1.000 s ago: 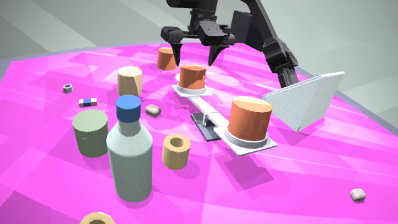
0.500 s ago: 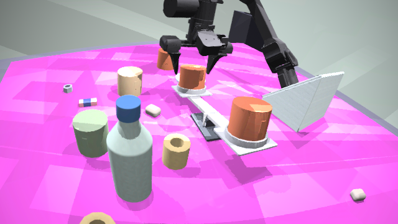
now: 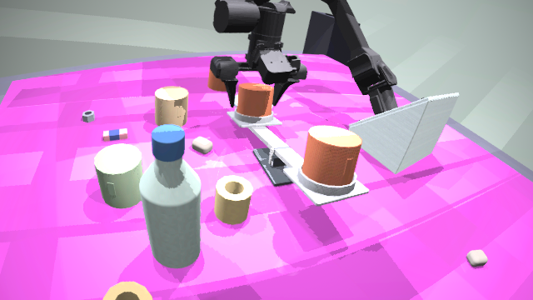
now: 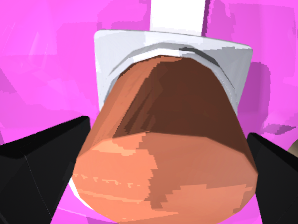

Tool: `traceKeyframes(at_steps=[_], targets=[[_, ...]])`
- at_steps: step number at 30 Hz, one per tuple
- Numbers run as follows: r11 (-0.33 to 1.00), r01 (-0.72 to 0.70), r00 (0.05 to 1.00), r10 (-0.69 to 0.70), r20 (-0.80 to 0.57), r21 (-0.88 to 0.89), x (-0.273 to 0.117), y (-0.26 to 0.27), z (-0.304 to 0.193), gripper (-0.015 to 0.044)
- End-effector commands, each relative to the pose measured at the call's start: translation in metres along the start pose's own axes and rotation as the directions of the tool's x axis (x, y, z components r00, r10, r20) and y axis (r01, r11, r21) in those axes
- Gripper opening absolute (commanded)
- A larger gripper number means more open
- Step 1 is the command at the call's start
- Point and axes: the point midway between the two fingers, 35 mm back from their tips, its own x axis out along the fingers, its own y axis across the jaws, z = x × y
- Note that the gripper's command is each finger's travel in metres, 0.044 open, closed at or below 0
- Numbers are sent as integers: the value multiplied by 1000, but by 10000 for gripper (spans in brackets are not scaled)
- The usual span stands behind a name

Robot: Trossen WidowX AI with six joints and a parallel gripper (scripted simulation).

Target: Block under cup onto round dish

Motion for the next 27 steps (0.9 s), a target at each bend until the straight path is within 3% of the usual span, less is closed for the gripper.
traceKeyframes(at_steps=[1, 3, 11, 23, 27], targets=[[1000, -1, 1000, 1, -4, -4, 4, 2, -1, 414], [1000, -1, 1000, 1, -4, -4, 4, 2, -1, 361], [1000, -1, 1000, 1, -4, -4, 4, 2, -1, 308], [1000, 6, 1000, -6, 0, -14, -7, 0, 1, 0], [1000, 9, 1000, -9, 2, -18, -13, -1, 1, 0]])
